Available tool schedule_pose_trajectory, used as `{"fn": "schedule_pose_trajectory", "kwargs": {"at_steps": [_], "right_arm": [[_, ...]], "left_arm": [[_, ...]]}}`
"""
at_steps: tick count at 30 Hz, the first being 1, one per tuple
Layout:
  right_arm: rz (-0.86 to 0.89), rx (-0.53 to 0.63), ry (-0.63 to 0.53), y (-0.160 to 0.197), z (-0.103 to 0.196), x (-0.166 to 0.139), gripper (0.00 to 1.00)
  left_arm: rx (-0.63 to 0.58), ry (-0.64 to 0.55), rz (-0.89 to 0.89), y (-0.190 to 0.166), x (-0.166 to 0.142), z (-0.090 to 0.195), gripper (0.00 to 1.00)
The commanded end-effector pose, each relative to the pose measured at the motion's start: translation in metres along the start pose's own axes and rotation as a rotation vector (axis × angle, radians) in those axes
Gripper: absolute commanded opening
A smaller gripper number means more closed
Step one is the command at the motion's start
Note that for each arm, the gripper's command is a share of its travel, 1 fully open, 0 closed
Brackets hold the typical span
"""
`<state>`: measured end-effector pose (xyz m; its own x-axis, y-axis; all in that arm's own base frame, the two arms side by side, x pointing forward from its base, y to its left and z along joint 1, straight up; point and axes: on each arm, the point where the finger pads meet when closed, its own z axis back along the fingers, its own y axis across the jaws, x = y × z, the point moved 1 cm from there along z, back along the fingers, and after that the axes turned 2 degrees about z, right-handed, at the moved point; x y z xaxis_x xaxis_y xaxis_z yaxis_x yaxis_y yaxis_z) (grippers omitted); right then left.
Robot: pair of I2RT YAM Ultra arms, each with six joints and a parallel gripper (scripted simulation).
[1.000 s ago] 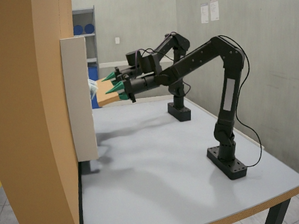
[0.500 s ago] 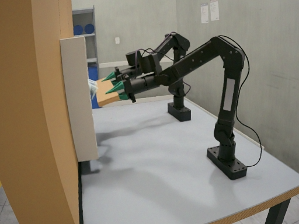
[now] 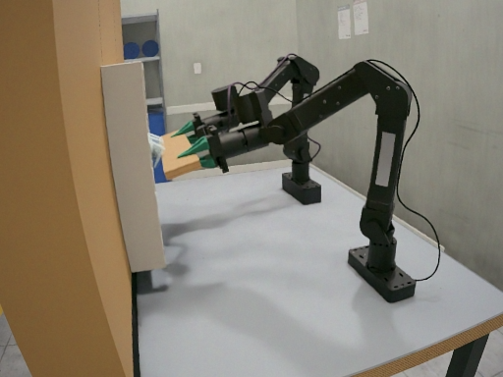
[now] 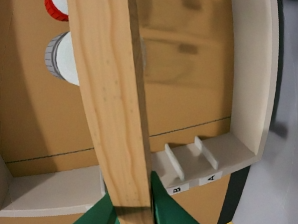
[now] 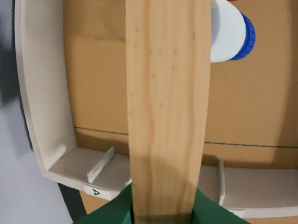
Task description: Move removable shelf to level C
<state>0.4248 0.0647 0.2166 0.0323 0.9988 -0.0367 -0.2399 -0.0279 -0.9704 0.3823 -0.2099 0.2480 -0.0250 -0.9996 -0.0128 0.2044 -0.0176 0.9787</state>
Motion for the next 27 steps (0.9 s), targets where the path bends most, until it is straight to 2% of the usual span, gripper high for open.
{"fn": "schedule_pose_trajectory", "kwargs": {"at_steps": [1, 14, 27], "right_arm": [[-0.003, -0.241, 0.014, -0.087, 0.004, -0.003, 0.00], [-0.003, -0.241, 0.014, -0.087, 0.004, -0.003, 0.00], [-0.003, -0.241, 0.014, -0.091, -0.012, -0.003, 0.00]], "left_arm": [[0.207, 0.025, 0.051, 0.080, -0.008, 0.005, 0.00], [0.207, 0.025, 0.051, 0.080, -0.008, 0.005, 0.00], [0.207, 0.025, 0.051, 0.083, -0.008, -0.011, 0.00]]}}
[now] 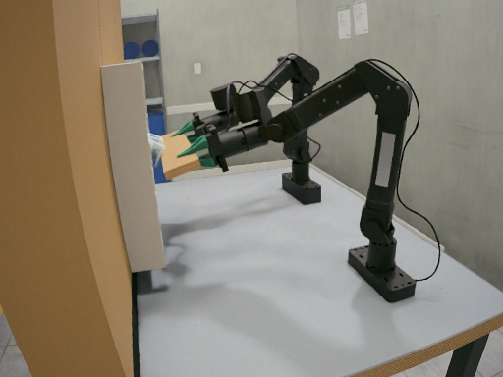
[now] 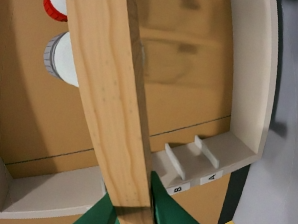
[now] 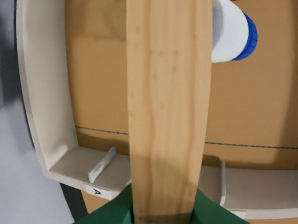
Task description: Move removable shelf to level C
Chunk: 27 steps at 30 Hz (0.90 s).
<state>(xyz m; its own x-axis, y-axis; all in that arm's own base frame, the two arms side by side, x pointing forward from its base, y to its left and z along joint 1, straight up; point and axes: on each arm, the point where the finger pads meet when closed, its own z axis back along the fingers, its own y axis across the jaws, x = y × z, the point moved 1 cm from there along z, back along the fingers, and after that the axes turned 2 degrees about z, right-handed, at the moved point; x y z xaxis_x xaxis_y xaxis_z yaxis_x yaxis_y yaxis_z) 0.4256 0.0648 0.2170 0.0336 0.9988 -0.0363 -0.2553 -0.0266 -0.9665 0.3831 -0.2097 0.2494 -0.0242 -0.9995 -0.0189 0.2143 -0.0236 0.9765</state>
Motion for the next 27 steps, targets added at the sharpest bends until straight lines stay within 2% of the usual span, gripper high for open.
{"fn": "schedule_pose_trajectory", "kwargs": {"at_steps": [1, 27], "right_arm": [[-0.003, -0.257, 0.012, -0.091, -0.011, -0.003, 0.00], [-0.003, -0.257, 0.012, -0.097, -0.038, -0.003, 0.00]], "left_arm": [[0.217, 0.024, 0.057, 0.082, -0.008, -0.011, 0.00], [0.217, 0.024, 0.057, 0.085, -0.009, -0.038, 0.00]]}}
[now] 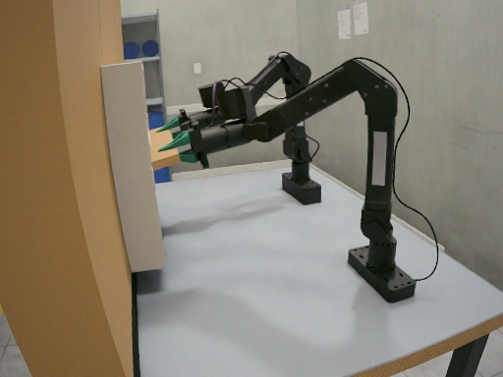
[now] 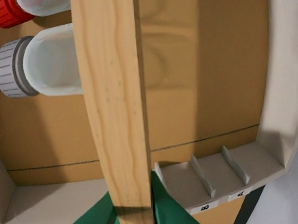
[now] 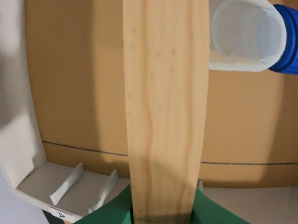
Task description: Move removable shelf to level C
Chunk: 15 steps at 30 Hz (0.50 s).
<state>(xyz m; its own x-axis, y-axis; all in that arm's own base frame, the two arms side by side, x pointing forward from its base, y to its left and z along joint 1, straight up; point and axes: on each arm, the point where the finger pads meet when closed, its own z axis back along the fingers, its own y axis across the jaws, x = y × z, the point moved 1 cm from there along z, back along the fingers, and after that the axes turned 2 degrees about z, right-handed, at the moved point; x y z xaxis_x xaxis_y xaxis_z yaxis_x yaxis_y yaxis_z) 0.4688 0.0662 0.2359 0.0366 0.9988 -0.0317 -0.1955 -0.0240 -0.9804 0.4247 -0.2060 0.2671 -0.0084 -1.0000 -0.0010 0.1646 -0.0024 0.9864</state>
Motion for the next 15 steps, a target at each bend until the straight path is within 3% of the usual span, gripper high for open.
{"fn": "schedule_pose_trajectory", "kwargs": {"at_steps": [1, 15], "right_arm": [[0.002, -0.195, 0.010, -0.068, -0.006, -0.005, 0.00], [0.002, -0.195, 0.010, -0.071, -0.021, -0.005, 0.00]], "left_arm": [[0.166, 0.011, 0.037, 0.059, -0.003, -0.006, 0.00], [0.166, 0.011, 0.037, 0.057, -0.003, -0.022, 0.00]]}}
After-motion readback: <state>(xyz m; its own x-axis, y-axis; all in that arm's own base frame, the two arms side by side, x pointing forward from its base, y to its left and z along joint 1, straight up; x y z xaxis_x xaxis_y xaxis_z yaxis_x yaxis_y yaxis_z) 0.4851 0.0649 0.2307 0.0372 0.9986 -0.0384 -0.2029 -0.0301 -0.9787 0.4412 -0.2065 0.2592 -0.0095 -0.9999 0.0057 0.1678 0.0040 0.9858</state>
